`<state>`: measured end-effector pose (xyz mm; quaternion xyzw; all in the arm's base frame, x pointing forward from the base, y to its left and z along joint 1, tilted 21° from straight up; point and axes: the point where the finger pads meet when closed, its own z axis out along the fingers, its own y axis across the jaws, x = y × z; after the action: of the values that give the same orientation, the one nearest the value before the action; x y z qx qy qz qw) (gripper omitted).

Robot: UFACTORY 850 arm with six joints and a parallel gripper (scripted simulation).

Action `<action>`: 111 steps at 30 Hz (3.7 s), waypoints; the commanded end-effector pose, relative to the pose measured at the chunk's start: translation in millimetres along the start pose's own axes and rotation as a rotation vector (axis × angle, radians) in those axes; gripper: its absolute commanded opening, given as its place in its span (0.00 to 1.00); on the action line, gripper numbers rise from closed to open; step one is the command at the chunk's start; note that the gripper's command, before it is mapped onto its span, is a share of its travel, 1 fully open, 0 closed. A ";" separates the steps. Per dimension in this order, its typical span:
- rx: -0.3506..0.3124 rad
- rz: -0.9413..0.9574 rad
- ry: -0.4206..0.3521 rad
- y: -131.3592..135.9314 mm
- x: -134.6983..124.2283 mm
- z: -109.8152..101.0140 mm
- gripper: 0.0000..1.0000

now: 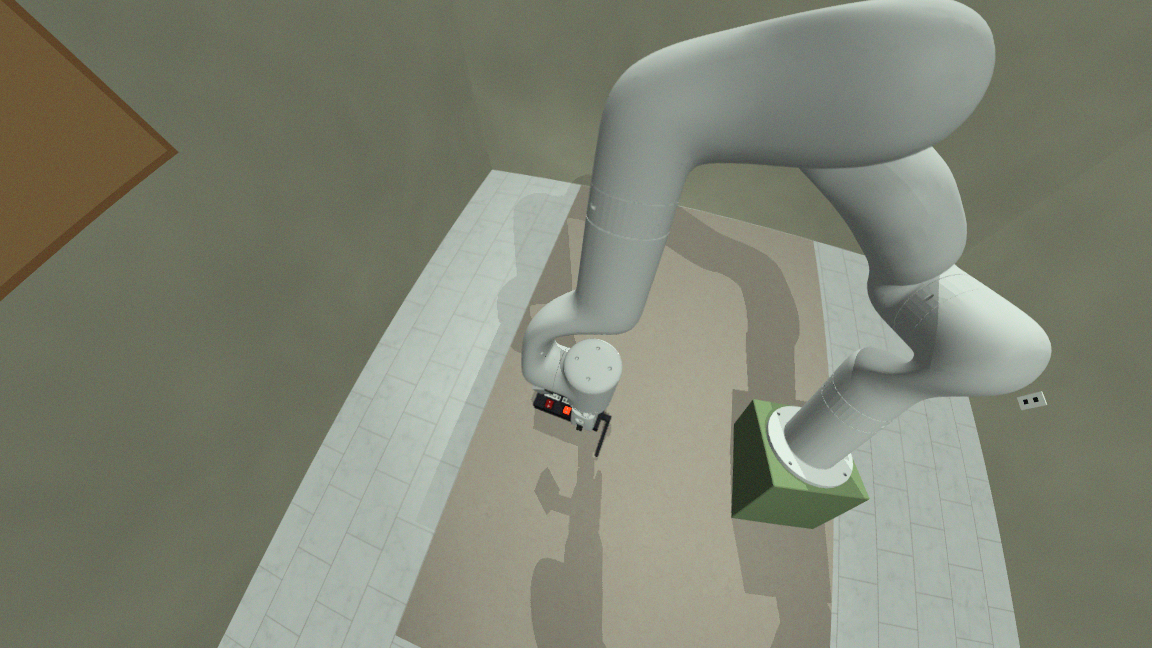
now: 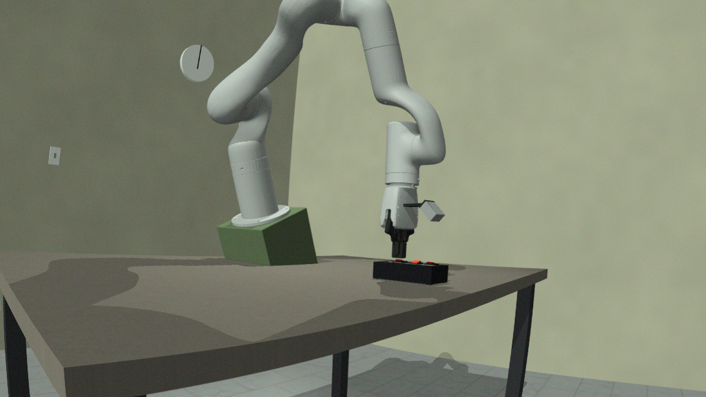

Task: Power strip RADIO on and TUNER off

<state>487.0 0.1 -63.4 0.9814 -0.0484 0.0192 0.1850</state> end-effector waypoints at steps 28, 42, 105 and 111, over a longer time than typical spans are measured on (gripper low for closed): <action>0.000 0.000 0.002 -0.2 1.0 -0.6 0.00; 0.000 0.000 0.002 -0.2 1.0 -0.4 0.00; 0.000 0.000 0.002 -0.2 0.9 -19.9 0.00; 0.000 0.000 0.002 -0.2 0.9 -30.0 0.00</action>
<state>486.8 8.4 -42.7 0.9814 -0.0484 0.0203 0.1847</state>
